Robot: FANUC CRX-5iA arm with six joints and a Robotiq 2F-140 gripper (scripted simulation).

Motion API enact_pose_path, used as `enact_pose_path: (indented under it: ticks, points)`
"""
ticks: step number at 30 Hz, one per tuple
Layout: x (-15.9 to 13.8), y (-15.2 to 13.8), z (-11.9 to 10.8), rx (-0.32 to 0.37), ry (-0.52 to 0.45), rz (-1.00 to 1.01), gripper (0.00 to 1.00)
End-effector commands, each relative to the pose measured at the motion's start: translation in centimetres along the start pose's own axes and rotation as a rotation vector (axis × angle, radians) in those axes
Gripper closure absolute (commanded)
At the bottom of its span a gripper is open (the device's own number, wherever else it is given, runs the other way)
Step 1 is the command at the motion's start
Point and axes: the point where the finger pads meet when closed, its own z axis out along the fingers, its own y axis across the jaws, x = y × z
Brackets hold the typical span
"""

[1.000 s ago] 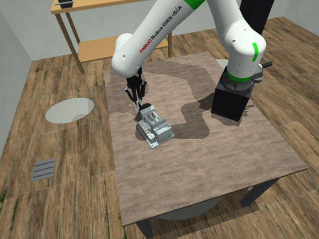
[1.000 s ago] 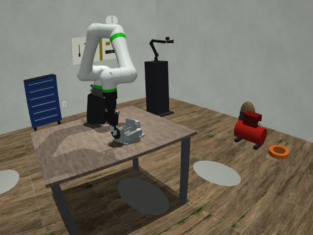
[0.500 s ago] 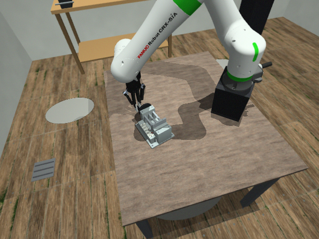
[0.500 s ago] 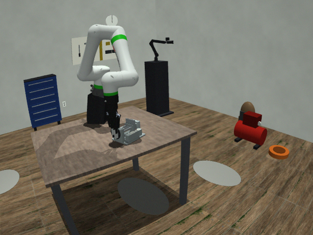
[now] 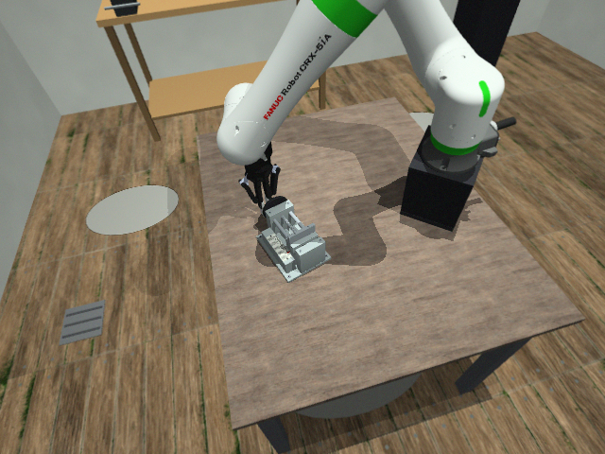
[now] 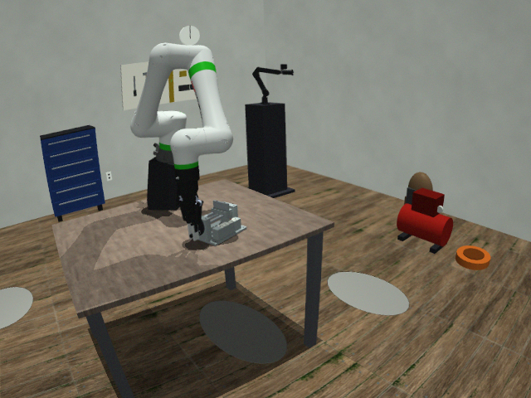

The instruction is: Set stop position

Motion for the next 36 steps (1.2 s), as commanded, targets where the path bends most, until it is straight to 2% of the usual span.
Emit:
enact_pose_path:
  ticks: [1, 16, 36]
  points:
    - [0.0, 0.6, 0.4, 0.0, 0.0, 0.0, 0.96]
    - [0.0, 2.7, 0.5, 0.0, 0.0, 0.0, 0.96]
    - [0.0, 4.4, -0.6, 0.0, 0.0, 0.0, 0.96]
